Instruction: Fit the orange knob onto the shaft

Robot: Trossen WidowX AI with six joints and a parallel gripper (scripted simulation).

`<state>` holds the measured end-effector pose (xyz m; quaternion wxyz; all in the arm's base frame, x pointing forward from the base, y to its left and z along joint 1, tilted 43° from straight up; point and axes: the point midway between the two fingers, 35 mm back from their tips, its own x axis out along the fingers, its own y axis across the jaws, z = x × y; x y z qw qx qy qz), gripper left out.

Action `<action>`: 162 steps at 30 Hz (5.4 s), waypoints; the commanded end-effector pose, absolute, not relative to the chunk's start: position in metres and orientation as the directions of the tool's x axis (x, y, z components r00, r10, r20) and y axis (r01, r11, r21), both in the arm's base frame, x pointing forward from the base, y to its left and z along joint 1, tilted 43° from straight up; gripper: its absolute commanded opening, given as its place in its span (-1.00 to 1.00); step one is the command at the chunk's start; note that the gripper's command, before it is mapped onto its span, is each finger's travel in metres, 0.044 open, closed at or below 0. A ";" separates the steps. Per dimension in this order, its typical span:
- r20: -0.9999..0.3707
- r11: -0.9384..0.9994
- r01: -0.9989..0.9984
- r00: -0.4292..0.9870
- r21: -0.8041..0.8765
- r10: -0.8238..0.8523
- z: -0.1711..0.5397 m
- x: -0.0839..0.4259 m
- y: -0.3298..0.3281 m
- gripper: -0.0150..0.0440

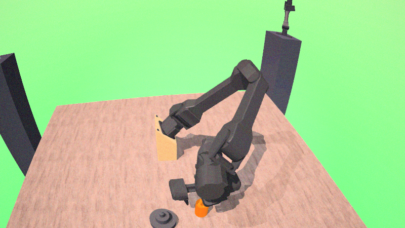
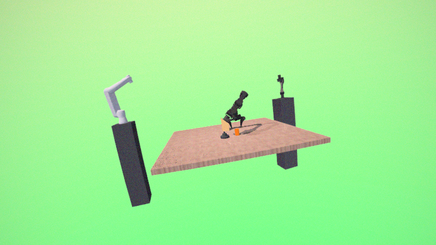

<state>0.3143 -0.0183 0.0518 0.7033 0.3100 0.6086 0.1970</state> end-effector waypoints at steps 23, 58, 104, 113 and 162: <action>-0.730 0.725 0.105 0.176 0.680 0.660 0.021 0.321 0.010 1.00; -0.730 0.725 0.104 0.177 0.681 0.660 0.013 0.324 0.019 -0.31; -0.735 0.730 0.106 0.176 0.675 0.655 0.058 0.315 -0.094 -0.49; -0.736 0.730 0.105 0.176 0.675 0.654 0.032 0.316 -0.107 -0.49; -0.734 0.731 0.098 0.177 0.676 0.655 -0.035 0.316 -0.111 -0.49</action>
